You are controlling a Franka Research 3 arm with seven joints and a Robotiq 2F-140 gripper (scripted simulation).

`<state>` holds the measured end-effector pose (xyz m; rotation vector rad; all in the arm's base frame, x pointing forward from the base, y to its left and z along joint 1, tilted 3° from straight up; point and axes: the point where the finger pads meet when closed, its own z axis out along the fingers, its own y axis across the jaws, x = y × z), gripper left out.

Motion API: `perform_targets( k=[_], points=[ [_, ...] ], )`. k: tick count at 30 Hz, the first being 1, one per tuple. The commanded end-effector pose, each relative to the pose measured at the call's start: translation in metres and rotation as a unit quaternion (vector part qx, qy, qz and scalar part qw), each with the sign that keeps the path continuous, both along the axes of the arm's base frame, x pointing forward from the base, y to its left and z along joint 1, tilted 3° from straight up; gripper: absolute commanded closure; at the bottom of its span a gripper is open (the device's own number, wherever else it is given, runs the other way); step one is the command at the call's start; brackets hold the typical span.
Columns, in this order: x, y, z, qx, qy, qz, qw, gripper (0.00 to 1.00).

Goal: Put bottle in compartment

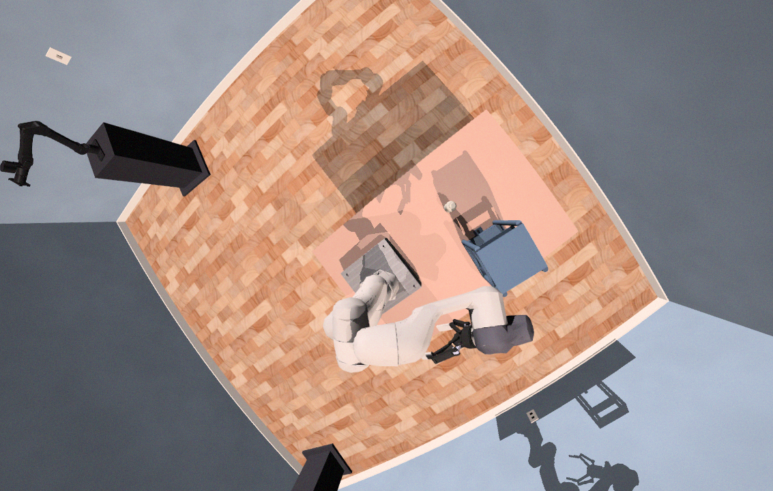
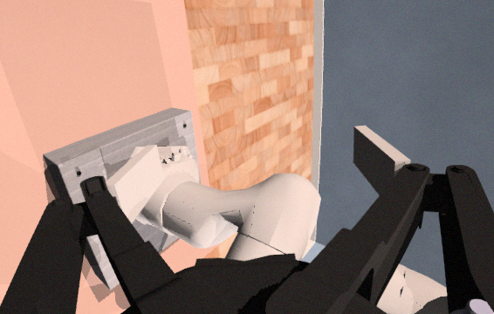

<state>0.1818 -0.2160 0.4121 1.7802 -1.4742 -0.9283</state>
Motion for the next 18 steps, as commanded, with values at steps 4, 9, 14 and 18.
perform_targets(
  k=[4, 9, 14, 18],
  points=[
    [0.043, 0.06, -0.006, -0.022, -0.062, -0.032, 0.997, 0.0],
    [0.074, 0.099, -0.008, -0.019, -0.106, -0.034, 0.994, 0.0],
    [0.1, 0.132, -0.01, -0.016, -0.143, -0.036, 0.989, 0.0],
    [0.123, 0.16, -0.013, -0.014, -0.175, -0.038, 0.984, 0.0]
  ],
)
